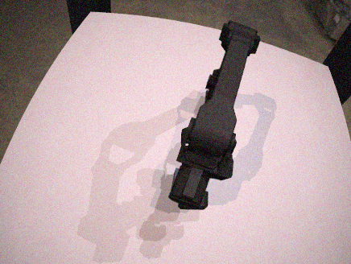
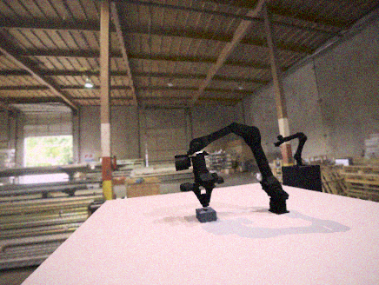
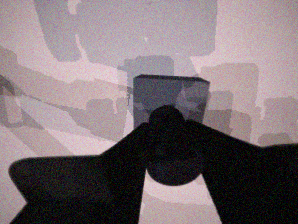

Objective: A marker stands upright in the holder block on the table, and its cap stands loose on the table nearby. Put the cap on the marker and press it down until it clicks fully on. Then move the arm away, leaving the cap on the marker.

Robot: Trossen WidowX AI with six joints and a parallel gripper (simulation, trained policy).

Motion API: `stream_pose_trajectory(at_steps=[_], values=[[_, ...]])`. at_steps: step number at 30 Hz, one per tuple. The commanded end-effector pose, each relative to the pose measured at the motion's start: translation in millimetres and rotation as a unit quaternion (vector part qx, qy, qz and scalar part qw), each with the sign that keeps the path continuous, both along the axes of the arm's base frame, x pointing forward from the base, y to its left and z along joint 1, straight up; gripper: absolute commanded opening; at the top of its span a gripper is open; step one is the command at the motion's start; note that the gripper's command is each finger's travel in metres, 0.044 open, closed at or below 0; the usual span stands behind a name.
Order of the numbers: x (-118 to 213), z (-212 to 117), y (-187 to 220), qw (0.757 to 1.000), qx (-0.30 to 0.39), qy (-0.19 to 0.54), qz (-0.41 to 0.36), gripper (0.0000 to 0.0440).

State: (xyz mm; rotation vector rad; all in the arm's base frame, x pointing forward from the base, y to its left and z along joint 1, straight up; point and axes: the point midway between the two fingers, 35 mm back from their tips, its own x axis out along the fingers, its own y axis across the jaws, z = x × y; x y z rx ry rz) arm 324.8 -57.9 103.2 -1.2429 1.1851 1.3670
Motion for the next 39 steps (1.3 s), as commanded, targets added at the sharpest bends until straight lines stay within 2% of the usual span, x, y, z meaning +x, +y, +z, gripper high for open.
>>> stream_pose_trajectory(at_steps=[1, 39], values=[[-10.4, -15.5, -3.2, 1.0, -0.004, 0.029, 0.009, 0.0064], [-10.9, -17.8, -7.1, 0.999, -0.009, 0.023, 0.032, 0.0122]])
